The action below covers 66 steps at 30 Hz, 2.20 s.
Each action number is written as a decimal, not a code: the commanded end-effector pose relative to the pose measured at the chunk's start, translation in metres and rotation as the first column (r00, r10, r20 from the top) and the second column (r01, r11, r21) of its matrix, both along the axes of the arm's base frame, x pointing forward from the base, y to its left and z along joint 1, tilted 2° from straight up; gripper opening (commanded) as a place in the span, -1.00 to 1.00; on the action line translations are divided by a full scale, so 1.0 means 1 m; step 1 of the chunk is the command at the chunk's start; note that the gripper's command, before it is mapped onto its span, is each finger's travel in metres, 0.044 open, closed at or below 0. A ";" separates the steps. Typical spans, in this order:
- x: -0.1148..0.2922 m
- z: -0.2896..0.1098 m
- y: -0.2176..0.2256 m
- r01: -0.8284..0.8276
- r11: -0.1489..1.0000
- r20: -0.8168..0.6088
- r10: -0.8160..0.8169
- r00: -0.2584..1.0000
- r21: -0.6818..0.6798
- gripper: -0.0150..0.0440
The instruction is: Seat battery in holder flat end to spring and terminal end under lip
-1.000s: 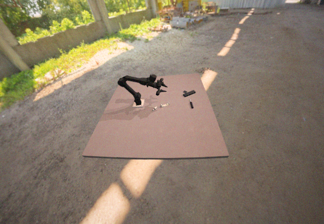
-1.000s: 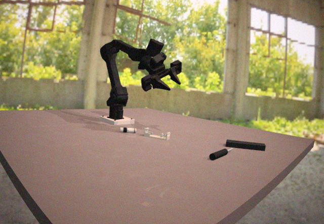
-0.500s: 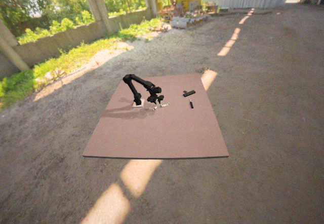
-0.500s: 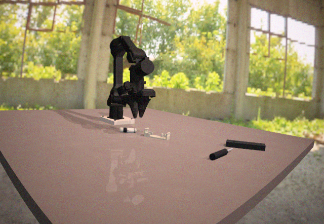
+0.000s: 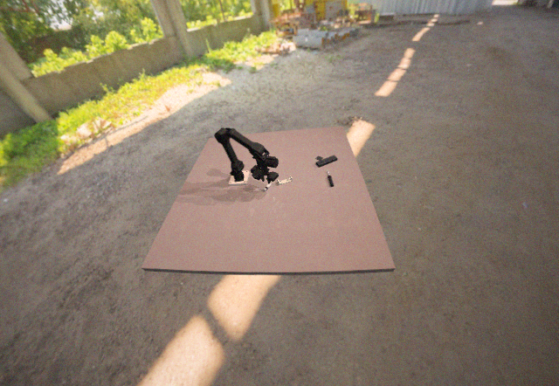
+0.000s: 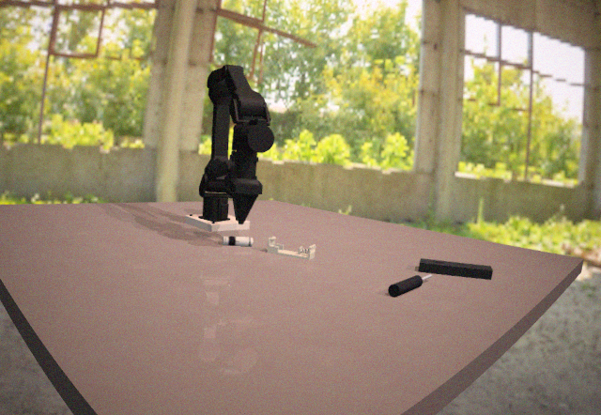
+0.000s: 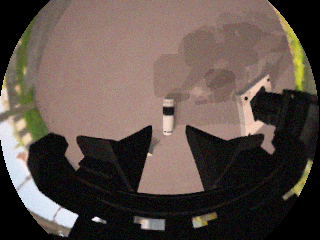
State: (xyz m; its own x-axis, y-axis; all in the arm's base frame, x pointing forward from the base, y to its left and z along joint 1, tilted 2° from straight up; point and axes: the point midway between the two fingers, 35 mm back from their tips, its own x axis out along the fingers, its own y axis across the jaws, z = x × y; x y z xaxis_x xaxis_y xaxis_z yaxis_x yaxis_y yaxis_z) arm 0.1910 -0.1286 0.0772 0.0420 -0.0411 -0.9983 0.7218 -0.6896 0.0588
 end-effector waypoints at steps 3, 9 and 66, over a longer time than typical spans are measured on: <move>-0.001 -0.010 -0.001 0.007 1.000 -0.014 -0.007 1.000 0.003 0.27; -0.001 -0.019 -0.001 0.007 1.000 -0.017 -0.007 1.000 0.003 0.27; 0.024 0.008 0.000 -0.455 0.890 -0.026 0.454 0.890 -0.016 -0.28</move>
